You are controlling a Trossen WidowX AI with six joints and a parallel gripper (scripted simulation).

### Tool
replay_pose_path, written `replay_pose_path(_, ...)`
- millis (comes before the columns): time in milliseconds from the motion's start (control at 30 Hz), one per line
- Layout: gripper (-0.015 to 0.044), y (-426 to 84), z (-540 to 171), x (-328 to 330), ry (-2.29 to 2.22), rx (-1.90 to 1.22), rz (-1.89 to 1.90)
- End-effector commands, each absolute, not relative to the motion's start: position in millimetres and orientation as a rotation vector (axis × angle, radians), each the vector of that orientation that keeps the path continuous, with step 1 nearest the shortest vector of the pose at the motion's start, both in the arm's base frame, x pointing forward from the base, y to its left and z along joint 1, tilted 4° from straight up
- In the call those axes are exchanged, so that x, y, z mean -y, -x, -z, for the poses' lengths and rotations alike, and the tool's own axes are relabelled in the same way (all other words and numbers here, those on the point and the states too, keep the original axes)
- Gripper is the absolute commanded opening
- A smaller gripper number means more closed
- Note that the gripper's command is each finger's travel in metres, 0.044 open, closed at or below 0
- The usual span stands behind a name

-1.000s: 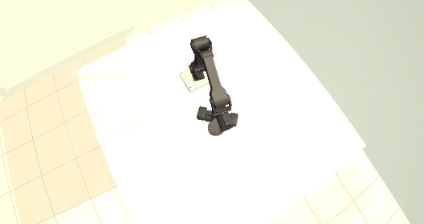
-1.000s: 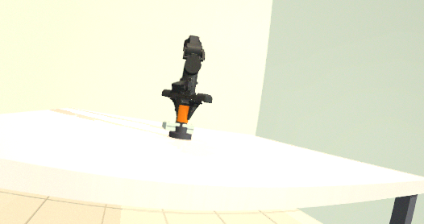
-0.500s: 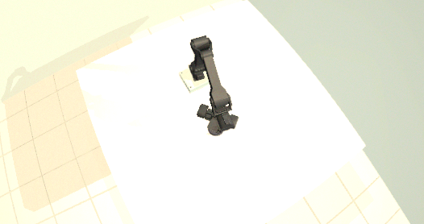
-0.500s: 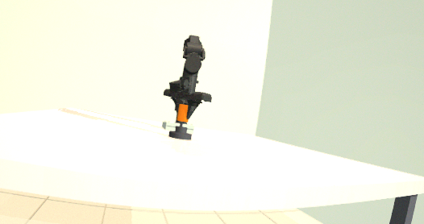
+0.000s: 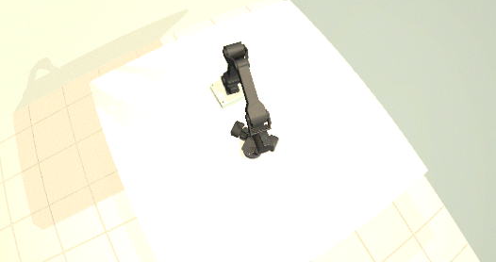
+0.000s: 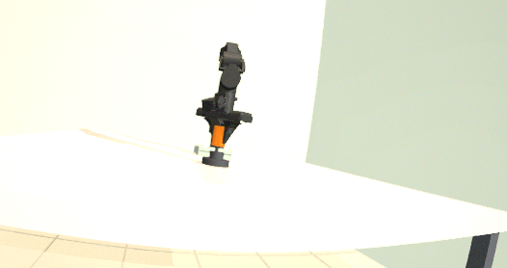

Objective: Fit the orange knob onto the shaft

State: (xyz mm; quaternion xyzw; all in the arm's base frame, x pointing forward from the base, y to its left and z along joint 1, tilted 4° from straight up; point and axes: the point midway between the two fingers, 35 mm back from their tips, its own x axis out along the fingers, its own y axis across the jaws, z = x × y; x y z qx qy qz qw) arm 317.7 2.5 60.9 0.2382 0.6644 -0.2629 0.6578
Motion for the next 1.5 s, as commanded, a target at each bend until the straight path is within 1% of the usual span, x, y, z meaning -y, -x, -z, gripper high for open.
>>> replay_pose_path(0, 0.0000, -318.1, -60.3, -1.9, -0.542, -1.501, 0.601)
replay_pose_path(567, 0.0000, -318.8, -65.3, -2.1, -0.542, -1.501, 0.601)
replay_pose_path(833, 0.0000, -319.3, -63.4, -2.3, -0.703, -1.447, 0.763)
replay_pose_path(1467, 0.0000, -318.2, -60.3, -2.0, -0.703, -1.447, 0.764)
